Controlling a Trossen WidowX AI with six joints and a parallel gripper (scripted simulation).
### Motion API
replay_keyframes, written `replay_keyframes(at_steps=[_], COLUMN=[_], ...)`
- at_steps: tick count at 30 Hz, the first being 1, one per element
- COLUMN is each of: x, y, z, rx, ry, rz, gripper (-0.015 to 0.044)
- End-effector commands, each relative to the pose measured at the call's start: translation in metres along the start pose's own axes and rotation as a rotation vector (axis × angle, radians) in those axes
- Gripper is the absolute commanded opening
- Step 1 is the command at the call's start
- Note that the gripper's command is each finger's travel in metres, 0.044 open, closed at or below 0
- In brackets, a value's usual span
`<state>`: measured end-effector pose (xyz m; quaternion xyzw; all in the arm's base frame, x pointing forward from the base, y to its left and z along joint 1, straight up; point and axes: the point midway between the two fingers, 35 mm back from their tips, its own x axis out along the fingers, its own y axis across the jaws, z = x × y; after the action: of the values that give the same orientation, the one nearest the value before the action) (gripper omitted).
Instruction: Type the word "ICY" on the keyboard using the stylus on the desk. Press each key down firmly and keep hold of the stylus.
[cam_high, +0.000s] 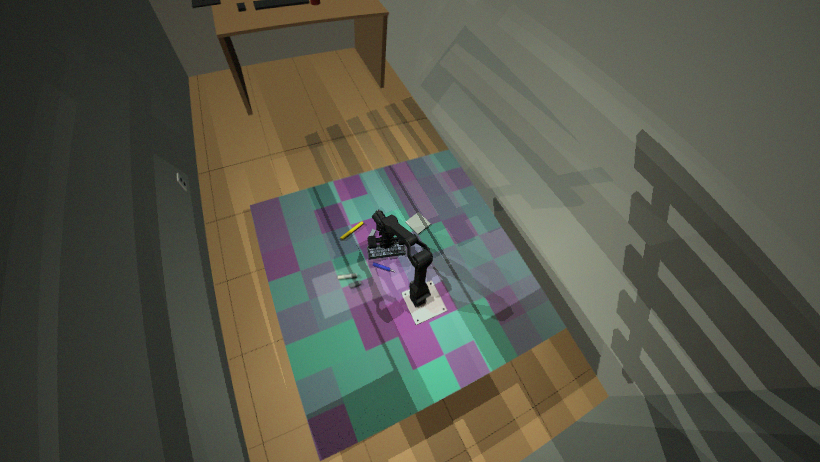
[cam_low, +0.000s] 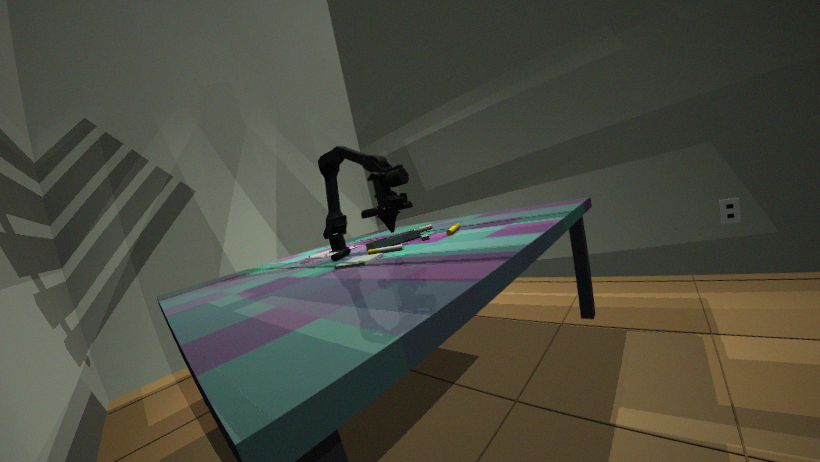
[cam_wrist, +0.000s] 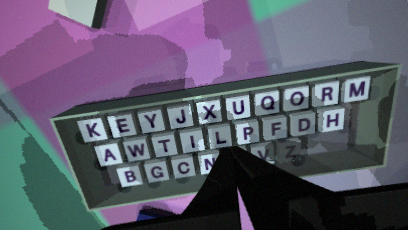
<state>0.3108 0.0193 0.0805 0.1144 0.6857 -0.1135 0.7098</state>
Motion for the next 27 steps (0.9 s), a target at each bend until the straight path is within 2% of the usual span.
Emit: replay_keyframes(at_steps=[1, 4, 10, 21, 27], x=[0.001, 0.001, 0.001, 0.001, 0.001], y=[-0.002, -0.011, -0.066, -0.065, -0.040], z=[-0.001, 0.000, -0.001, -0.002, -0.031], rx=[-0.004, -0.004, -0.004, -0.004, -0.004], ry=[0.002, 0.002, 0.002, 0.002, 0.004], rz=[-0.001, -0.002, -0.007, -0.007, -0.004], gripper=[0.0000, 0.0000, 0.0000, 0.0000, 0.0000])
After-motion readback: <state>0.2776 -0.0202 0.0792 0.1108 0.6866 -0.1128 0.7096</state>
